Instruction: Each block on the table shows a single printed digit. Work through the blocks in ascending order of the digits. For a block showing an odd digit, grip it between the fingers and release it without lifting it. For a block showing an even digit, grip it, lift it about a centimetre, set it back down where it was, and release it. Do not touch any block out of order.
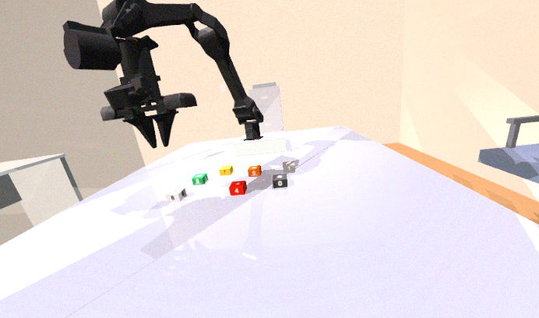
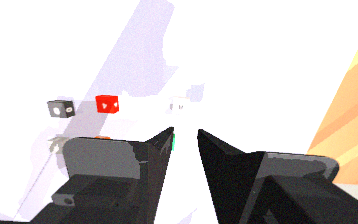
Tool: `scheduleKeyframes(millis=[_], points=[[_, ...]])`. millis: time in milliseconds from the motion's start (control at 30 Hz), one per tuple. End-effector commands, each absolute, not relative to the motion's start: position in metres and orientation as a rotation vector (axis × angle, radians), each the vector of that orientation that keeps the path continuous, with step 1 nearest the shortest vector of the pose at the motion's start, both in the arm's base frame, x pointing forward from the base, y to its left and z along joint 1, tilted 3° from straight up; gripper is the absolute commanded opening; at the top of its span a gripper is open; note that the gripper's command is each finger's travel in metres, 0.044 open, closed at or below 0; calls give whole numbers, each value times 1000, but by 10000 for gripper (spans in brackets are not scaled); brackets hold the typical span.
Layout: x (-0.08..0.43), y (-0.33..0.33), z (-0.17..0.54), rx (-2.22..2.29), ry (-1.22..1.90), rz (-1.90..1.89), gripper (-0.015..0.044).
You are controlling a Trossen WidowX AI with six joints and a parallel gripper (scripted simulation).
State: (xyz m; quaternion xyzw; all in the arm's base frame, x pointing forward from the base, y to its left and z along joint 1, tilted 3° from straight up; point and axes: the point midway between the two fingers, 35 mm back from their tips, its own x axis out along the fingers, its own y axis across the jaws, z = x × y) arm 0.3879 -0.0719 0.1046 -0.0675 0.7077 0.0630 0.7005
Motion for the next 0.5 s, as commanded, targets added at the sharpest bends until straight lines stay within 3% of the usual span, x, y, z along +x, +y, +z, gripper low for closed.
scheduleKeyframes(millis=[0,167,300,467], points=[[394,-77,102,-163,1579,144,146],[394,-78,34,-163,1579,144,278],[393,-77,23,-163,1579,144,383],[393,-77,23,-163,1579,144,400]])
